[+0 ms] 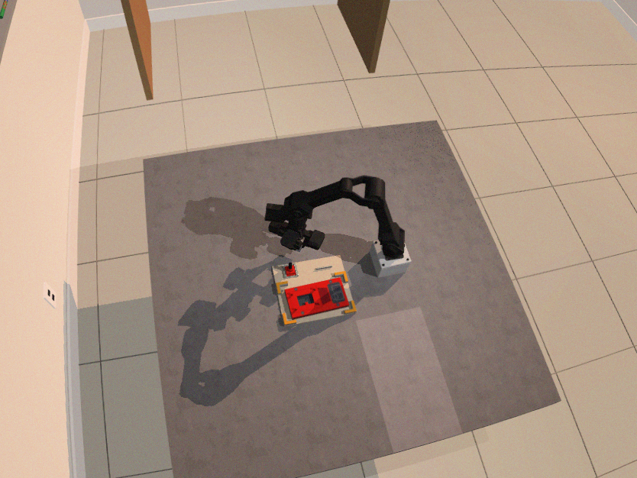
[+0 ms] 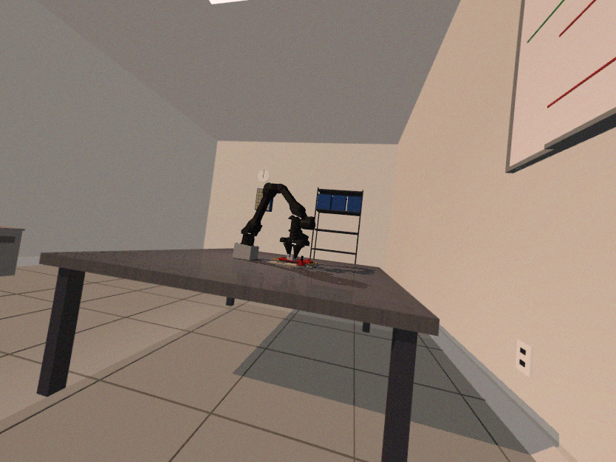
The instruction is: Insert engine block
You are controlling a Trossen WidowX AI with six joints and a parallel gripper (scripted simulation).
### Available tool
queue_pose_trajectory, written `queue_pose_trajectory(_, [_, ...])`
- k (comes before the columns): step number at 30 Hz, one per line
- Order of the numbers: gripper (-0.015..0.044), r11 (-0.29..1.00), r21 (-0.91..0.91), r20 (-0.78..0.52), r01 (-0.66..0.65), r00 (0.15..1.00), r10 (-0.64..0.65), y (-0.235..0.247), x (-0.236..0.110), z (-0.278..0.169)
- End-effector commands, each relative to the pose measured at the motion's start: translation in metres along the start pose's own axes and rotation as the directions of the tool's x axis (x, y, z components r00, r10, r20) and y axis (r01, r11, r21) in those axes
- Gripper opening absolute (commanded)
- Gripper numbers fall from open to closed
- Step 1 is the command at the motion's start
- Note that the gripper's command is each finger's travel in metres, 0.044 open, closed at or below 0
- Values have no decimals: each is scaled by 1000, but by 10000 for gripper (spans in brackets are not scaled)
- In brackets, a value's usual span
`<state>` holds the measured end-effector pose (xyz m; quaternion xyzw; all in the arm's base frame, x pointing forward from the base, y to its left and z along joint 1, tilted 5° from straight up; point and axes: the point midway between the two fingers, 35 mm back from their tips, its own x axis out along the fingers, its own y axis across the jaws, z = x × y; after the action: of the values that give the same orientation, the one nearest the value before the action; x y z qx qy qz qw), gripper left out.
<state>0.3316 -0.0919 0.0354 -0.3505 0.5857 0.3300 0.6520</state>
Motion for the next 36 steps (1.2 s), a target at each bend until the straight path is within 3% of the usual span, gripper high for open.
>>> queue_pose_trajectory(1, [0, 1000, 6, 6, 12, 1000, -12, -2, -16, 2])
queue_pose_trajectory(24, [0, 1000, 3, 4, 11, 1000, -11, 10, -86, 1])
queue_pose_trajectory(36, [0, 1000, 2, 4, 11, 1000, -11, 10, -69, 1])
